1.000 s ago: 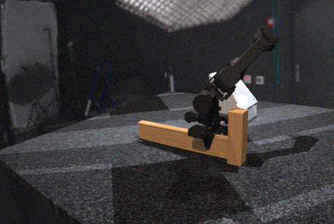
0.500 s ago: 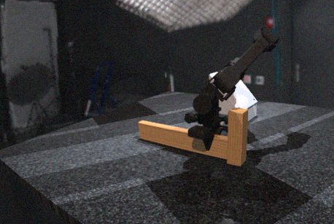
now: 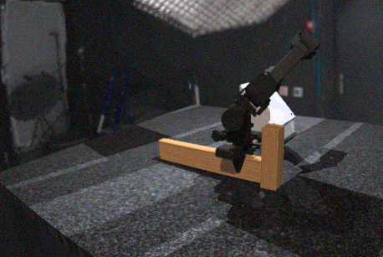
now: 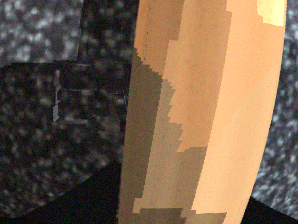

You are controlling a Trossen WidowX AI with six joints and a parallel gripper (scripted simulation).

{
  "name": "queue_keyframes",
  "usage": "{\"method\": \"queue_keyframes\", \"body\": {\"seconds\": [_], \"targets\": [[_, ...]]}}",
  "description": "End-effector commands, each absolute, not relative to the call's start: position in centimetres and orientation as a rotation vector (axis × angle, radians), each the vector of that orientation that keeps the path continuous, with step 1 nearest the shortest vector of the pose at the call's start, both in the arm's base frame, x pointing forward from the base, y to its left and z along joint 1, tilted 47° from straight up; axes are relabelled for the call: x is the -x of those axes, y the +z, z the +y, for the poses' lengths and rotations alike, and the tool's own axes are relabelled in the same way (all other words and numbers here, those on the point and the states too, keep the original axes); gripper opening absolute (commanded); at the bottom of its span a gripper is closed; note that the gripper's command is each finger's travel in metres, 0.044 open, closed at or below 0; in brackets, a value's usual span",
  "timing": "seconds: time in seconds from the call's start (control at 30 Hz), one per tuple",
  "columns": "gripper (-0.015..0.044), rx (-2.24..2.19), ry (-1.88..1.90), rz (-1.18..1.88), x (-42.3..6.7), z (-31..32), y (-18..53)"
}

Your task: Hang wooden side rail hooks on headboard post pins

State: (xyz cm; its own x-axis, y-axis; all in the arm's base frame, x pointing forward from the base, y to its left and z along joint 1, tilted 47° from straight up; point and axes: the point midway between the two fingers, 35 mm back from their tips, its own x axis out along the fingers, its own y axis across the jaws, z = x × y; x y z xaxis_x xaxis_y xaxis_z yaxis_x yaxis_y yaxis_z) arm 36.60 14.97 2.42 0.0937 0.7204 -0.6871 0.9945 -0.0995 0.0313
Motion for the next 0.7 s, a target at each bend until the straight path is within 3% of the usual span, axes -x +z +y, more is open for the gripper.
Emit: {"method": "queue_keyframes", "body": {"seconds": [0.0, 0.23, 0.67], "targets": [[0.0263, -1.877, -0.717, 1.677, -36.6, 15.0, 2.4], [0.0440, -1.879, -0.711, 1.677, -36.4, 12.7, 4.5], [0.0440, -1.879, -0.709, 1.677, -36.3, 11.1, 4.1]]}}
